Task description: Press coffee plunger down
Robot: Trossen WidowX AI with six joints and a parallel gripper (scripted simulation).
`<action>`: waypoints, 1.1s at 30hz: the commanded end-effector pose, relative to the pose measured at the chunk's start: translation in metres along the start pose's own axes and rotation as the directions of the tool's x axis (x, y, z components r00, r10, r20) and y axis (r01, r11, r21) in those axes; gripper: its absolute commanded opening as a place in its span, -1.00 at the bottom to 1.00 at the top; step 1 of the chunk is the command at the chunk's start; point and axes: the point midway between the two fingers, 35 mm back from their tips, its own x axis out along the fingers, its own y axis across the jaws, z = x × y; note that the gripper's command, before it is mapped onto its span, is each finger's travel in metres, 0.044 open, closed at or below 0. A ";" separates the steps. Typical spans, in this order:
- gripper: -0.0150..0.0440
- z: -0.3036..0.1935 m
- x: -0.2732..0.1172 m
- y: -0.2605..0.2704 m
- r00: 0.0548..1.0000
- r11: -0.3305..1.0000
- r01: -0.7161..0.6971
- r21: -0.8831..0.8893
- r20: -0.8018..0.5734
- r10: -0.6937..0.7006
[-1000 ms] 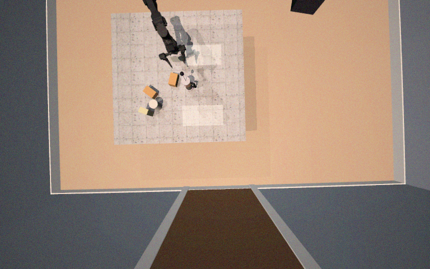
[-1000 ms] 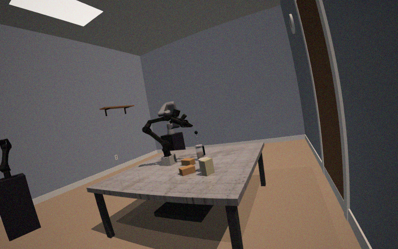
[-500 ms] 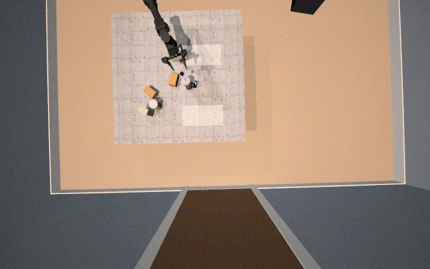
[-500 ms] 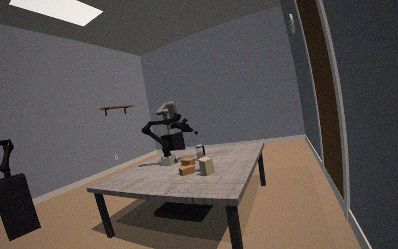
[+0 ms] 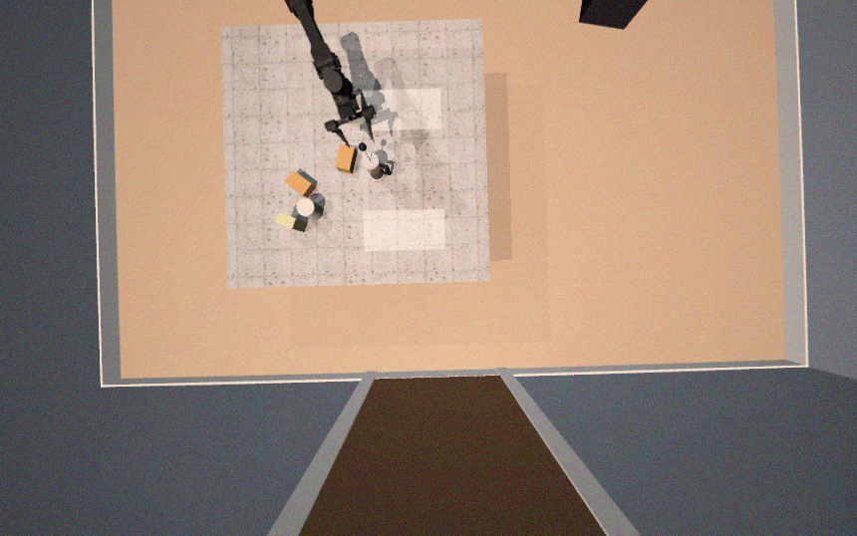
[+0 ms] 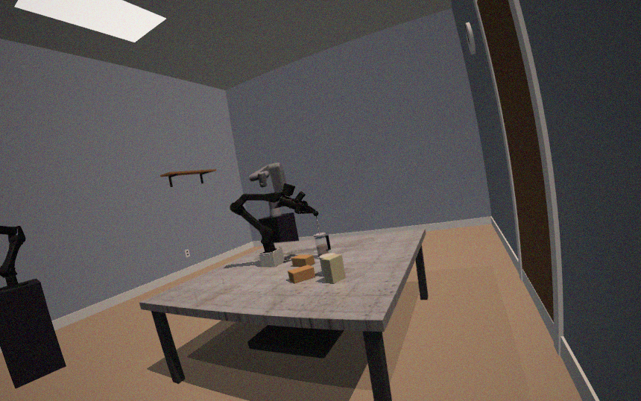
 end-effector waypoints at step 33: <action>-0.06 -0.004 0.019 0.000 1.000 1.000 -0.003 0.001 -0.003 0.003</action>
